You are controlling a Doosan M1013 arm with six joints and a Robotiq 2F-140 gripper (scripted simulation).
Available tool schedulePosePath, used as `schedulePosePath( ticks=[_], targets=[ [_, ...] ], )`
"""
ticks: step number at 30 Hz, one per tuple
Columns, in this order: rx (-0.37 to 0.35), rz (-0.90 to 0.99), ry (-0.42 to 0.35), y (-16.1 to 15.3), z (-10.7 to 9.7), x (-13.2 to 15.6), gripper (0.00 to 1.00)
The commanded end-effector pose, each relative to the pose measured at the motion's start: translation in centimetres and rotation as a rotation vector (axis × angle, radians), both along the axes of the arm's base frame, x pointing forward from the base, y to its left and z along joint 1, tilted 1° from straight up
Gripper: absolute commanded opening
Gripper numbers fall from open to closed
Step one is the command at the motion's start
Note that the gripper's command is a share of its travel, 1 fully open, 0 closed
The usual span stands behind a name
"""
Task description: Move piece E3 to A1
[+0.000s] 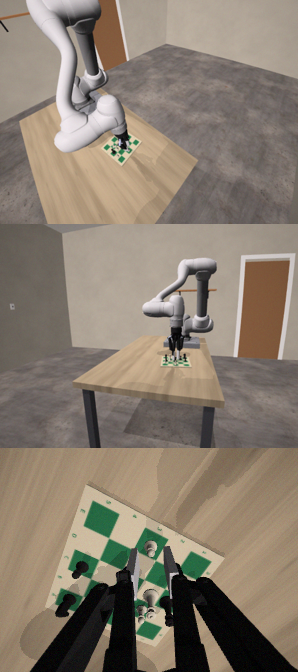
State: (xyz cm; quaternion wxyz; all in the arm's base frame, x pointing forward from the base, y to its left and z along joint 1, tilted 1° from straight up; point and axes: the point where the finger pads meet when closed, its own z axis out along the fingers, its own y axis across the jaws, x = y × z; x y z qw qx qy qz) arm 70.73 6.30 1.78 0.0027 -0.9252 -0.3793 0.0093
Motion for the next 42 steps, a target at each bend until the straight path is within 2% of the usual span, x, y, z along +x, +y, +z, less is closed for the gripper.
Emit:
schedulePosePath(
  ticks=[1,15,26,42],
  targets=[
    [0.0,0.0,0.0,0.0,0.0,0.0,0.2],
    [0.0,0.0,0.0,0.0,-1.3,0.0,0.2],
    [0.0,0.0,0.0,0.0,-3.1,-0.1,0.2],
    [0.0,0.0,0.0,0.0,-3.3,-0.1,0.2]
  ],
)
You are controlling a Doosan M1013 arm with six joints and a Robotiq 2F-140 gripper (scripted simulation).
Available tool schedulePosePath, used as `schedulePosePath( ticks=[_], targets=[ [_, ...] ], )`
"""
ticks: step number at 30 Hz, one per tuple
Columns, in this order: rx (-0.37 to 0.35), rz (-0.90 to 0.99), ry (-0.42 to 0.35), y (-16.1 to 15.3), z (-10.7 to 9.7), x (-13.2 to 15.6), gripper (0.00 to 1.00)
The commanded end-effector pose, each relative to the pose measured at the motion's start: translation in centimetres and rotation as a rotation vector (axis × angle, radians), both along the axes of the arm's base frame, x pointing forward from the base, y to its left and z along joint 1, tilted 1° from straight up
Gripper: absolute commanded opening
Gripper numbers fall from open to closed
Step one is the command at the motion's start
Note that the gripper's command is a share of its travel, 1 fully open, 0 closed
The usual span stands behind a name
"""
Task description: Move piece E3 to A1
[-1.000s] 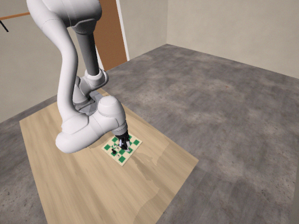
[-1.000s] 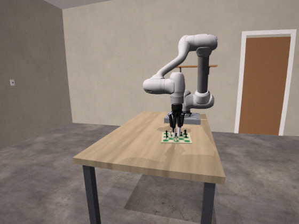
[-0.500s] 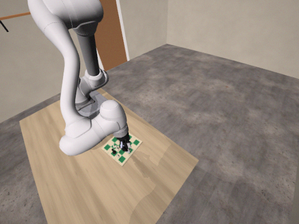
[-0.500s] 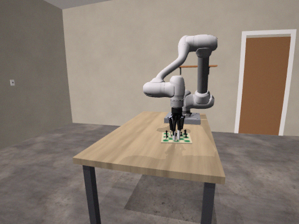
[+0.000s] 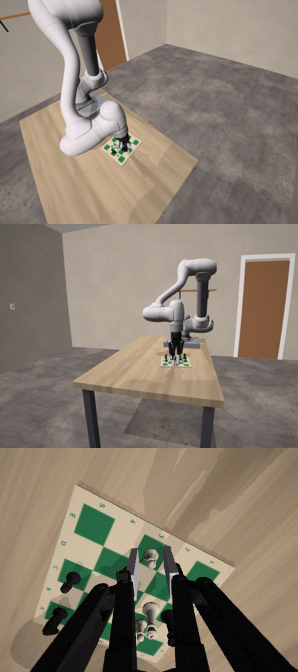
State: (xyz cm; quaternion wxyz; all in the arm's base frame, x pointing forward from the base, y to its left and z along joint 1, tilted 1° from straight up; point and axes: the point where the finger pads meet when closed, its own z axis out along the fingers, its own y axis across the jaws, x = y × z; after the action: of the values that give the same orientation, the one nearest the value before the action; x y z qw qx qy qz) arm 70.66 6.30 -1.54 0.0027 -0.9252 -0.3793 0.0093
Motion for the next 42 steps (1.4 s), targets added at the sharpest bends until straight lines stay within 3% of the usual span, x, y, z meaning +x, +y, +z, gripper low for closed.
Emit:
schedulePosePath(
  ticks=[1,26,27,42],
  targets=[
    [0.0,0.0,0.0,0.0,0.01,0.0,0.2],
    [0.0,0.0,0.0,0.0,0.01,0.0,0.2],
    [0.0,0.0,0.0,0.0,0.01,0.0,0.0],
    [0.0,0.0,0.0,0.0,0.01,0.0,0.0]
  ],
)
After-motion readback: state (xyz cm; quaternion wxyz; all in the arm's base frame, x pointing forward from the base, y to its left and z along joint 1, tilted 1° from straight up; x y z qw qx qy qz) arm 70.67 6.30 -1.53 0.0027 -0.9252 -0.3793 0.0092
